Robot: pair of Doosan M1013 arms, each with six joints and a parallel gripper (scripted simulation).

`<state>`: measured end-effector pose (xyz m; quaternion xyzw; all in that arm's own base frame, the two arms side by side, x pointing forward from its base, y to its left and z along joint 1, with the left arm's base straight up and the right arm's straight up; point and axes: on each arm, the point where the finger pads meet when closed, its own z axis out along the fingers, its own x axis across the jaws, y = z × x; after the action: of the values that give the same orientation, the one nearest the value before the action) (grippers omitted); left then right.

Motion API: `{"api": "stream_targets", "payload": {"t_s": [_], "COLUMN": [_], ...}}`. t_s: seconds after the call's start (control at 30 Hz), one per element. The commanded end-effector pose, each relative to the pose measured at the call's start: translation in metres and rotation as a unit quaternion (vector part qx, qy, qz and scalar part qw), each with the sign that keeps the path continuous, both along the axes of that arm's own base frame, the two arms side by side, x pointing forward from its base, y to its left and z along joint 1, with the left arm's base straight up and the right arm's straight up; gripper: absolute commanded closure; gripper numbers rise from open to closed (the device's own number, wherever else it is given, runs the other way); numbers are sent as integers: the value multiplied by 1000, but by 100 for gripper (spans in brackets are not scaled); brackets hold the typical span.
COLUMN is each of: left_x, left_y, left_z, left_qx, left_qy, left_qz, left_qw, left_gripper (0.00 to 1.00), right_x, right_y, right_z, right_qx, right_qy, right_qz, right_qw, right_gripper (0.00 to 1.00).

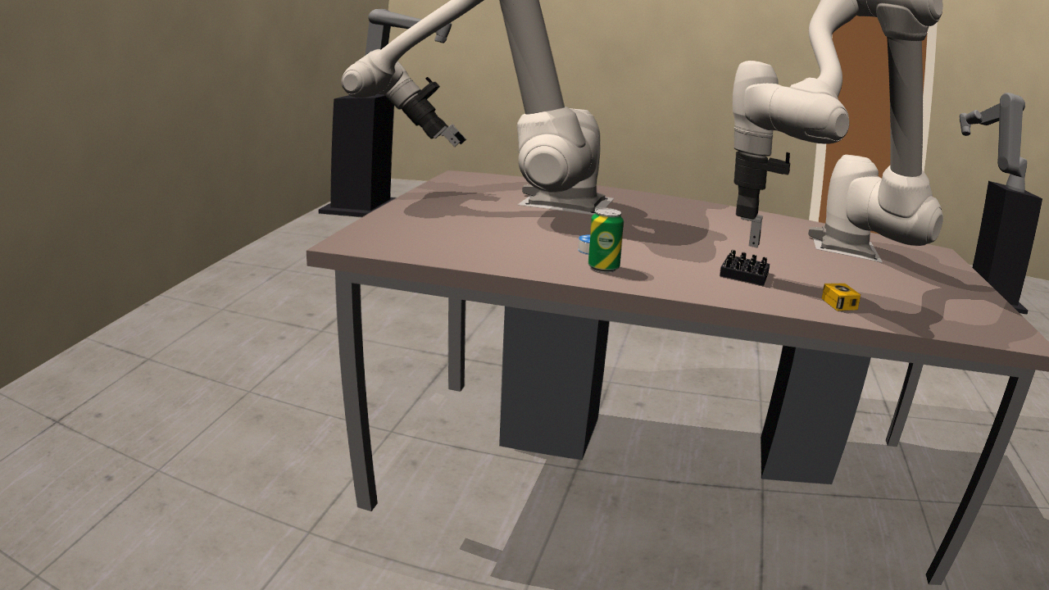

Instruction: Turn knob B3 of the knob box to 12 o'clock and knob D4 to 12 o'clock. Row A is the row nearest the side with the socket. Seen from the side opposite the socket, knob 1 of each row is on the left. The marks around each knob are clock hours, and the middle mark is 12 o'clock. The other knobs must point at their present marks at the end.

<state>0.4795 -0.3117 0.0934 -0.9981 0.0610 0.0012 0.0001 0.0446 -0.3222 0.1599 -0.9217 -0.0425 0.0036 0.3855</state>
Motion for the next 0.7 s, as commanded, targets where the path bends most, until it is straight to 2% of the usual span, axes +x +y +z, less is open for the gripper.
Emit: {"api": "stream_targets", "payload": {"t_s": [0.0, 0.67], "left_x": [0, 0], "left_y": [0, 0], "left_z": [-6, -27], "left_qx": [1, 1], "left_qy": [-1, -1], "left_qz": [0, 0], "left_qw": [1000, 1000], "left_gripper": [54, 54], "right_x": [1, 1], "right_y": [1, 1], "right_z": [-1, -1], "right_qx": [-3, -3], "right_qy": [-6, -6], "right_qz": [-2, -2], "right_qw": [1000, 1000], "right_gripper": [0, 0]}}
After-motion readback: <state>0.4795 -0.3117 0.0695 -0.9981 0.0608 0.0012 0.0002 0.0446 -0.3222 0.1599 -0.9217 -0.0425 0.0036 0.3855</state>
